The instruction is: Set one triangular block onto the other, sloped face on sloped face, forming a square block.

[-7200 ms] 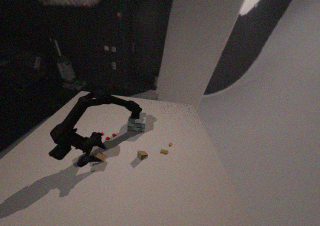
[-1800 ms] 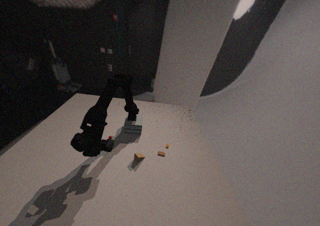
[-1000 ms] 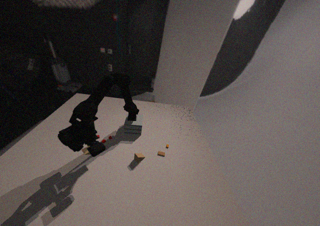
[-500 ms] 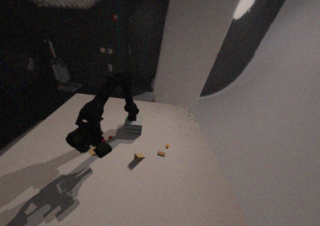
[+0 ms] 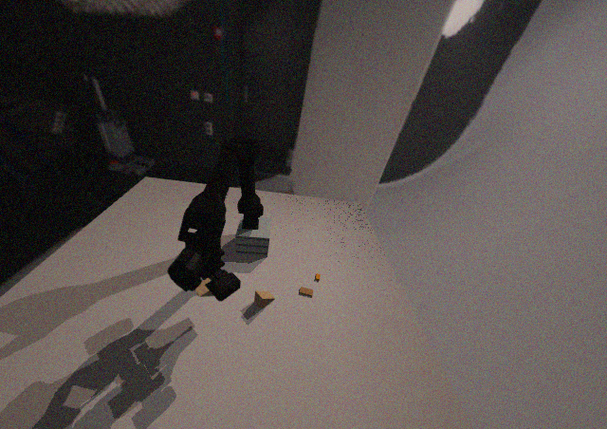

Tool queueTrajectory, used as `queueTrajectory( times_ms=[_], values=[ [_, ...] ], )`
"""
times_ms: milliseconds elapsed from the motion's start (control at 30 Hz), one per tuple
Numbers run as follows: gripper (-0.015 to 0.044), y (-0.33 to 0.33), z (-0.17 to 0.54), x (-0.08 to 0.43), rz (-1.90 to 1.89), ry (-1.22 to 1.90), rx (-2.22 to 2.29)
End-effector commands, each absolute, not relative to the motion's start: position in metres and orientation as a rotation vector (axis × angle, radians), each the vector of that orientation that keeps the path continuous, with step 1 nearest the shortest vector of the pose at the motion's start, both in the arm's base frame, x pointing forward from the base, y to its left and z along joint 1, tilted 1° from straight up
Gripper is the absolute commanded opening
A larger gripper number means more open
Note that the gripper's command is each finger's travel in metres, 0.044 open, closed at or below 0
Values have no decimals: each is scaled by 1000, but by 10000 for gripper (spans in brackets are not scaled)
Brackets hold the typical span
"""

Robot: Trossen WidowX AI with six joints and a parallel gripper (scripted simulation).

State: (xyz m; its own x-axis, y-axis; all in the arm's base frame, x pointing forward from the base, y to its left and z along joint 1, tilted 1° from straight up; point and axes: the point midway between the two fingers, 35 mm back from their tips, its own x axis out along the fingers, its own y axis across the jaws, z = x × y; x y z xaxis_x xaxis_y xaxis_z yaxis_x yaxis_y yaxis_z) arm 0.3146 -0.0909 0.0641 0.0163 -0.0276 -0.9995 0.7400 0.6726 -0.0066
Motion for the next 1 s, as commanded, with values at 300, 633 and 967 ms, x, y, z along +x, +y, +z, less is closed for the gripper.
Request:
queueTrajectory(
  times_ms=[300,633,967],
  values=[
    [0,-30,75,312,-670,1434,653],
    [0,18,82,301,-675,1433,669],
    [0,62,88,282,-680,1433,685]
  ],
)
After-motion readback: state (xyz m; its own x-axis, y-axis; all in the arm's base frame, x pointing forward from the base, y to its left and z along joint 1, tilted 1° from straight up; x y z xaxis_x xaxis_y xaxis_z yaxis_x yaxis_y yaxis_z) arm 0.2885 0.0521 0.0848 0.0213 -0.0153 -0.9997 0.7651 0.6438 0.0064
